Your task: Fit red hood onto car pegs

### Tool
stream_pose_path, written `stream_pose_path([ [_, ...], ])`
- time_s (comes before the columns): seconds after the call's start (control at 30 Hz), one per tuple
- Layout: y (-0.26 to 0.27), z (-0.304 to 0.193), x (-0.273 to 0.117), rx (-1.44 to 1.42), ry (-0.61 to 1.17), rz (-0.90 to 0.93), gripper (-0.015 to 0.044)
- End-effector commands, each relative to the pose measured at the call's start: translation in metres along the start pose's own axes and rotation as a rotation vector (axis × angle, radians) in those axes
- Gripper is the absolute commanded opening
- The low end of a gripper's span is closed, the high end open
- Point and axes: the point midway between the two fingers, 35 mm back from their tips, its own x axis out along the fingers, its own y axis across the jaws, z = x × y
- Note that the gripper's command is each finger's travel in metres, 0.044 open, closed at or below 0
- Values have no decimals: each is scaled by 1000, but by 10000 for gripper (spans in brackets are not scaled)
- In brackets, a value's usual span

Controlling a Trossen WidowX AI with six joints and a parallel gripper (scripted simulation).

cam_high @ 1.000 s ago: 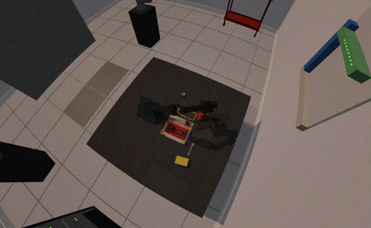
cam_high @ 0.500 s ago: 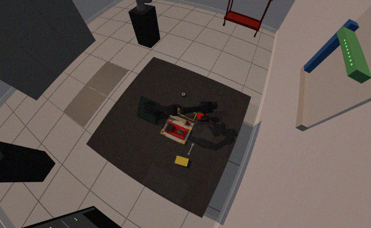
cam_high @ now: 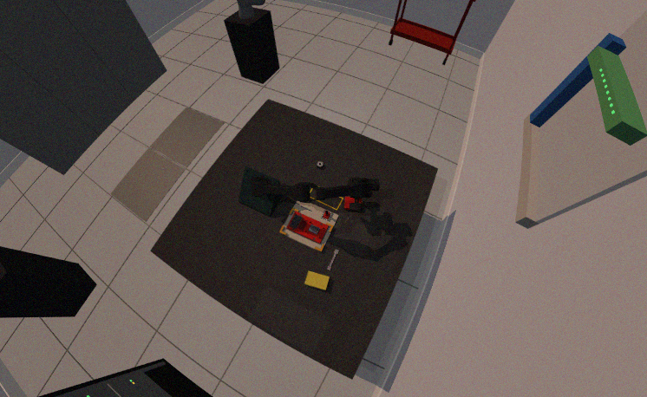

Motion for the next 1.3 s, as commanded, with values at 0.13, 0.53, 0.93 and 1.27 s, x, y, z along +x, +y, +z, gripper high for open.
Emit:
stream_pose_path([
  [0.13, 1, 1, 7, 21, 0, -3, 440],
  [0.53, 1, 1, 17, 43, 9, -3, 440],
  [0.93, 2, 1, 26, 63, 17, -3, 440],
  [1.27, 2, 1, 30, 60, 18, -3, 440],
])
